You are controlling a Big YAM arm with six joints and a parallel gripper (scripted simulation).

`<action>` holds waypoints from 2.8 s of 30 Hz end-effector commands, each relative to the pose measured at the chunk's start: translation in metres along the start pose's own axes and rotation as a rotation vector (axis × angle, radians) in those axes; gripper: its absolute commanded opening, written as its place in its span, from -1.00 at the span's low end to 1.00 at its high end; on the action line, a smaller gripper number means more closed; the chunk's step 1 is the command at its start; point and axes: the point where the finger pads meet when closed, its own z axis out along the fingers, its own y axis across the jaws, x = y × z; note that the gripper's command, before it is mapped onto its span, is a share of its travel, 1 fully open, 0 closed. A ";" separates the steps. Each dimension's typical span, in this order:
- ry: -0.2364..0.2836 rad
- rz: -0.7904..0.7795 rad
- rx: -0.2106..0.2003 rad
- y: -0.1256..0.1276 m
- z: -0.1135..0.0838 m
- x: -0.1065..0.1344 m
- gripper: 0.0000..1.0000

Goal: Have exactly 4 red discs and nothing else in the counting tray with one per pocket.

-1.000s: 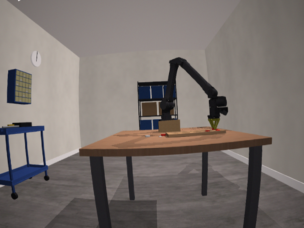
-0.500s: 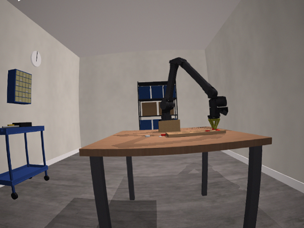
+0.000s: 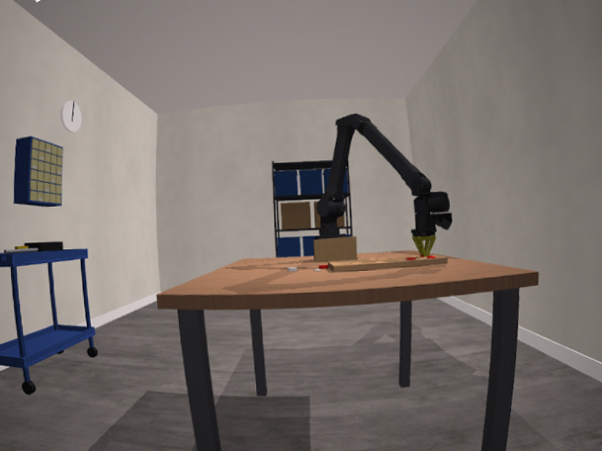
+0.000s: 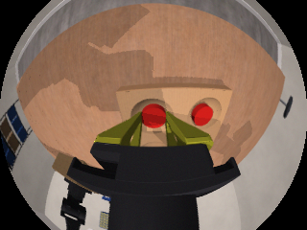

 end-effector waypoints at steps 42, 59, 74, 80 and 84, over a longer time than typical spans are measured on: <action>-0.045 0.010 0.046 -0.016 -0.082 -0.013 -0.28; 0.005 0.007 -0.006 -0.005 -0.103 -0.002 -0.11; -0.002 0.007 0.001 -0.007 -0.104 -0.004 -0.11; -0.002 0.007 0.001 -0.007 -0.104 -0.004 -0.11; -0.002 0.007 0.001 -0.007 -0.104 -0.004 -0.11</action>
